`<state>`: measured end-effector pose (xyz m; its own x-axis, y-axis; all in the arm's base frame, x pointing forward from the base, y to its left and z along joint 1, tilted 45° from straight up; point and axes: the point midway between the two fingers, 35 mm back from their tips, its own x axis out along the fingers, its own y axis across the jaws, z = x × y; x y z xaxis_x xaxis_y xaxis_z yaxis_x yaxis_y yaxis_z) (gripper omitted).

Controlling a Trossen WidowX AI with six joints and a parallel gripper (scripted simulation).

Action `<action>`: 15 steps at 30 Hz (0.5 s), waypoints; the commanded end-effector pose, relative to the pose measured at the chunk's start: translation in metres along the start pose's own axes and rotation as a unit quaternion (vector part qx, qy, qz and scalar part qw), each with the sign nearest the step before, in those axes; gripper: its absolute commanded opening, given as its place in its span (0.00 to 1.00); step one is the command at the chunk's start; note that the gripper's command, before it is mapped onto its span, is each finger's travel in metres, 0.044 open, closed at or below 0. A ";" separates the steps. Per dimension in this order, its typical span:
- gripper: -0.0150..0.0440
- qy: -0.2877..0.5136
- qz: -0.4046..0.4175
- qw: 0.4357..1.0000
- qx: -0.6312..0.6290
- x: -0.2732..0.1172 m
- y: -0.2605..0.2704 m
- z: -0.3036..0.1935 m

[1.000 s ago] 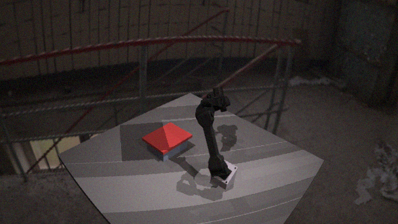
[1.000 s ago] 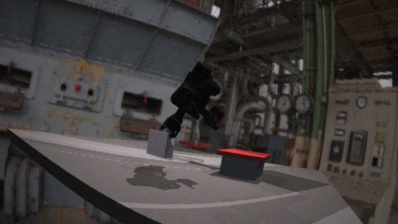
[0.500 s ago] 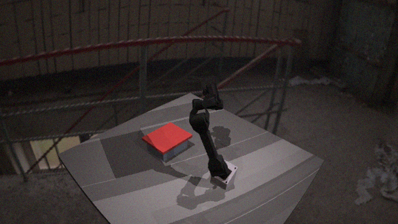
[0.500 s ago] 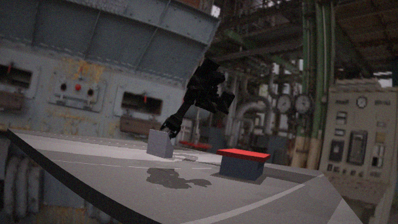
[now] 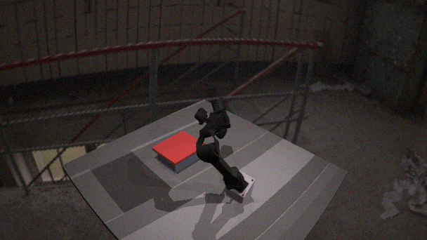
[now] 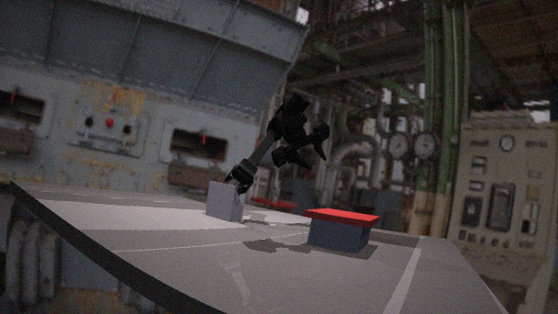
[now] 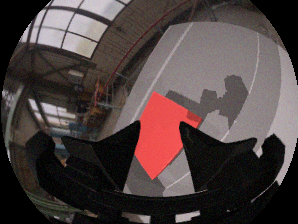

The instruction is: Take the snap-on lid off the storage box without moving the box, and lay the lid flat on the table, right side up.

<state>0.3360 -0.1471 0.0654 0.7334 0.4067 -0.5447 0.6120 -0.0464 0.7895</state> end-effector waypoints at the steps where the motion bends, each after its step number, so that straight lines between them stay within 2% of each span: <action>1: 0.65 0.057 0.012 0.984 0.171 -0.019 -0.003 -0.071; 5: 0.65 0.077 0.012 0.969 0.234 -0.026 -0.007 -0.096; 15: 0.65 0.079 0.012 0.968 0.238 -0.027 -0.007 -0.098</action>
<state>0.2861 -0.0729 0.1016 0.7210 0.5222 -0.4555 0.6851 -0.4387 0.5815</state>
